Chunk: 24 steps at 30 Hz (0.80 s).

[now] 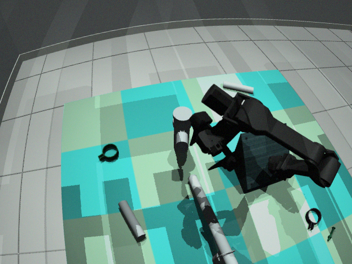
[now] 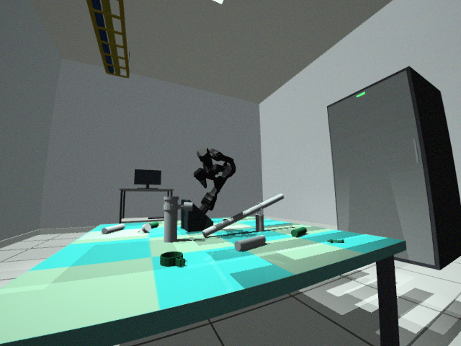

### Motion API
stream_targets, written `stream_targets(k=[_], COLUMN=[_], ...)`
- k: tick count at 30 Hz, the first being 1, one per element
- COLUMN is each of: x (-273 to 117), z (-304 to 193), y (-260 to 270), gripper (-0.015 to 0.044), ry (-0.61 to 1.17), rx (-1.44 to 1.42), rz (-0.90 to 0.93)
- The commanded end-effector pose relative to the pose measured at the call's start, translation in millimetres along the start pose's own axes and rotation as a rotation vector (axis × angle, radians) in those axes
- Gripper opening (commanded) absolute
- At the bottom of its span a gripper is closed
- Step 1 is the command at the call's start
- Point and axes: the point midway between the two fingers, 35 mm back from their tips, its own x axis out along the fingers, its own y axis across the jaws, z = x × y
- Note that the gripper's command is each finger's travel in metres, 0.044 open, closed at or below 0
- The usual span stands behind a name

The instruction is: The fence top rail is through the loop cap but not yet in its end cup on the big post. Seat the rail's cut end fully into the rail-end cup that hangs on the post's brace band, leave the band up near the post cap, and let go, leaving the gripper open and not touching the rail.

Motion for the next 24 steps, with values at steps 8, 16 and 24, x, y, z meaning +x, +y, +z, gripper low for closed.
stream_targets(k=[8, 16, 24], x=[18, 19, 32], z=[-52, -52, -59], y=[-94, -95, -92], gripper=[0.0440, 0.0440, 0.0440], ry=[0.100, 0.103, 0.102], rx=[-0.904, -0.918, -0.919], rz=[-0.068, -0.068, -0.068])
